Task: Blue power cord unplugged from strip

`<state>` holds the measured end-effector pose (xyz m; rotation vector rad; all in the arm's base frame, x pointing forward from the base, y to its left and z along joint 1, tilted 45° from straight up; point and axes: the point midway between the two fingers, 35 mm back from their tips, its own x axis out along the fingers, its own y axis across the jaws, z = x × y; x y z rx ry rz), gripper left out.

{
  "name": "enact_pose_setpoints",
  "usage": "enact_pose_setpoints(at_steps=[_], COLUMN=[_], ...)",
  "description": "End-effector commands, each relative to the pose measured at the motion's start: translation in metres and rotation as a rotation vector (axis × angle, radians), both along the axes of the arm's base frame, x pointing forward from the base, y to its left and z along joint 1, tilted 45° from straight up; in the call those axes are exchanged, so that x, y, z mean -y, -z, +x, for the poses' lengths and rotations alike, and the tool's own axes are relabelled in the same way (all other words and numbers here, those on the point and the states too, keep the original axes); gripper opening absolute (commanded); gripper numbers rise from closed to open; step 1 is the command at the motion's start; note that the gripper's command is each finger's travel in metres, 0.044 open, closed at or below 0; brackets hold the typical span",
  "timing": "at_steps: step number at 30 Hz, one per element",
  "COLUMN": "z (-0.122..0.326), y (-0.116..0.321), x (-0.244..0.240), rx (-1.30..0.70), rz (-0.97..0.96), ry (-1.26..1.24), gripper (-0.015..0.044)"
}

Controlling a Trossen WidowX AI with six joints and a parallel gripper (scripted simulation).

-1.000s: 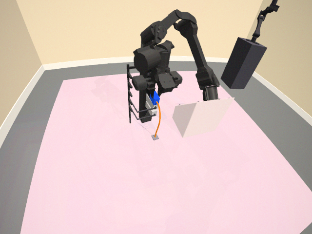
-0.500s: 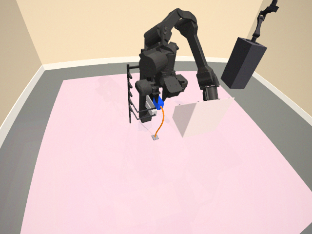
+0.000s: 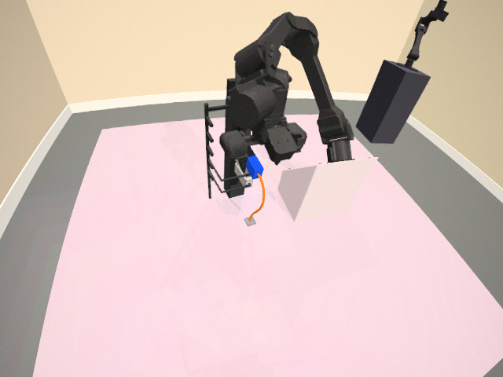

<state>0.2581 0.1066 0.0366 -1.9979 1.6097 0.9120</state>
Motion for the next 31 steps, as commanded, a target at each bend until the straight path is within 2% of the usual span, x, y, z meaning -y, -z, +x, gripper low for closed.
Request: enact_pose_setpoints(at_steps=[1, 31], z=[-0.0093, -0.0119], y=[0.0163, 0.0206], x=[-0.0271, -0.0329], rx=[-0.002, -0.002], rz=[0.004, 0.004], ry=[-0.009, -0.009], gripper=[0.044, 0.044])
